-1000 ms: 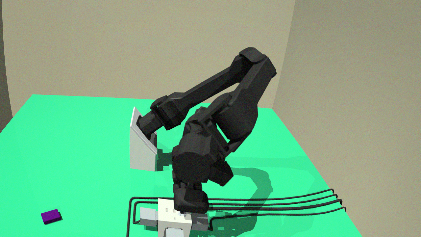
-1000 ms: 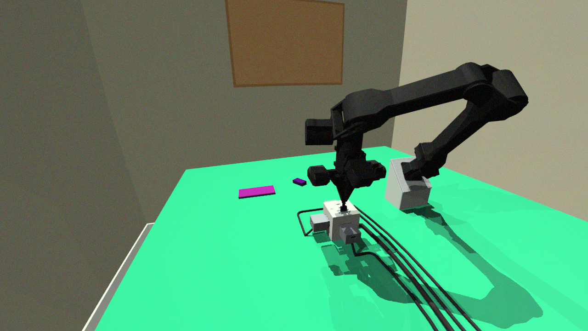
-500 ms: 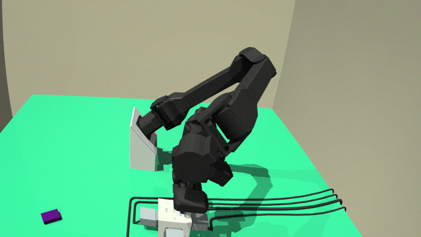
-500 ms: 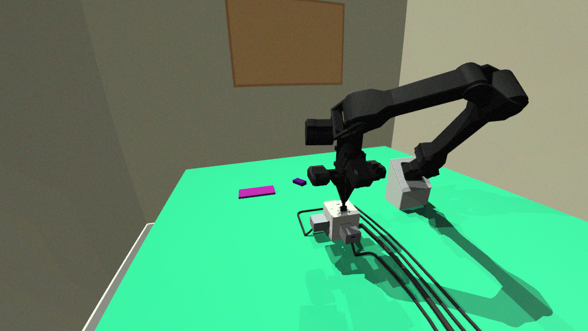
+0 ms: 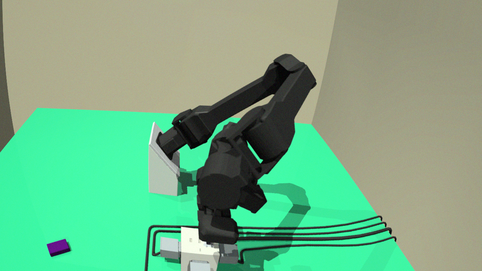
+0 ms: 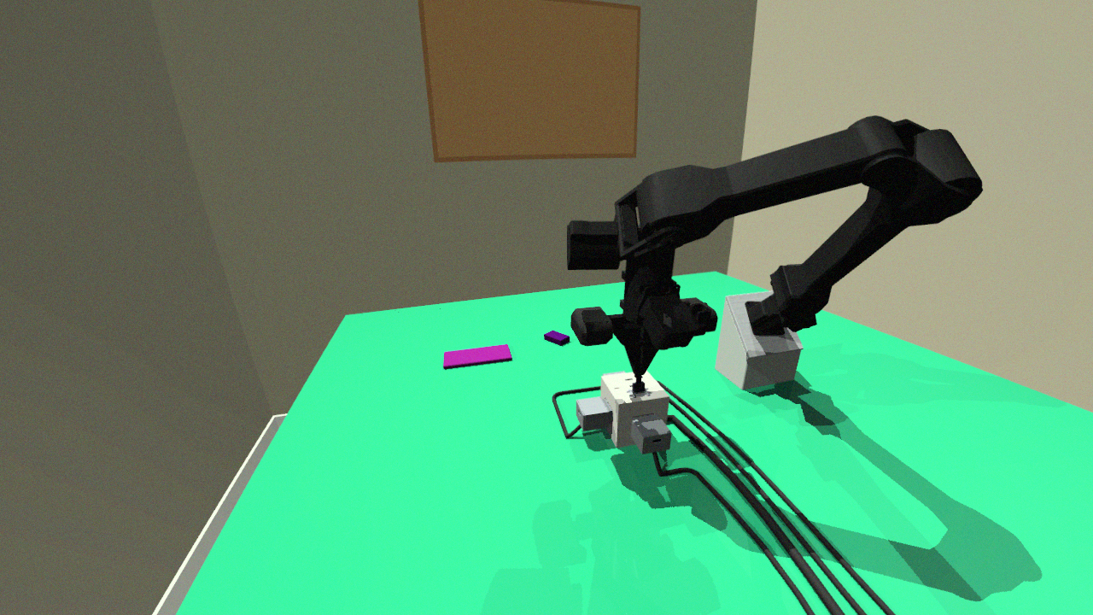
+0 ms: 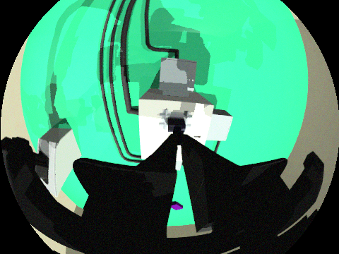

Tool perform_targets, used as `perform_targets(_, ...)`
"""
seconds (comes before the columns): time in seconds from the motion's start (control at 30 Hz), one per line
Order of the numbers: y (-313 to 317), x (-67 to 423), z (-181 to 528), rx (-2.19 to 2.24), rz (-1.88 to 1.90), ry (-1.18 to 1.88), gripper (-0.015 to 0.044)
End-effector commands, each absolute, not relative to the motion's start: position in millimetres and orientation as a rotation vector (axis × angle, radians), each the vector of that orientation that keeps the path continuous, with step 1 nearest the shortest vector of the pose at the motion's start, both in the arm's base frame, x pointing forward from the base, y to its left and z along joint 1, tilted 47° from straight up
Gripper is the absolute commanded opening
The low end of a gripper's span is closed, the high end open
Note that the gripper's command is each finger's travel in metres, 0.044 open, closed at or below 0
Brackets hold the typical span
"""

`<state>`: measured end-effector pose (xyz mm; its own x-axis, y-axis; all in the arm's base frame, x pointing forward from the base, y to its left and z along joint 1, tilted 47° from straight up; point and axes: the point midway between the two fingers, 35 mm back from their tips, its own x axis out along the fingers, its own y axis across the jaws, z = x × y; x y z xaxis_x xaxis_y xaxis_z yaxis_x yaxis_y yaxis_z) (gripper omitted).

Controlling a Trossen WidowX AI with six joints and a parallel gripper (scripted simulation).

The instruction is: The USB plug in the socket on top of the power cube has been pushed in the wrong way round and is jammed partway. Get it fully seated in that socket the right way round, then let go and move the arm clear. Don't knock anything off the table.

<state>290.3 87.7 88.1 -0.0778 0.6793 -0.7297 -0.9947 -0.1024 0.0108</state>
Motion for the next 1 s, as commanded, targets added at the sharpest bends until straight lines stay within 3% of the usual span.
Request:
perform_targets(0.0, 90.8, 289.9, 88.4, -0.672, 1.579, 0.618, 0.0000)
perform_targets(0.4, 90.8, 289.9, 88.4, -0.672, 1.579, 0.618, 0.0000)
perform_targets(0.53, 87.9, 290.2, 88.2, -0.673, 1.574, 0.623, 0.0095)
perform_targets(0.97, 87.9, 290.2, 88.2, -0.673, 1.574, 0.623, 0.0095)
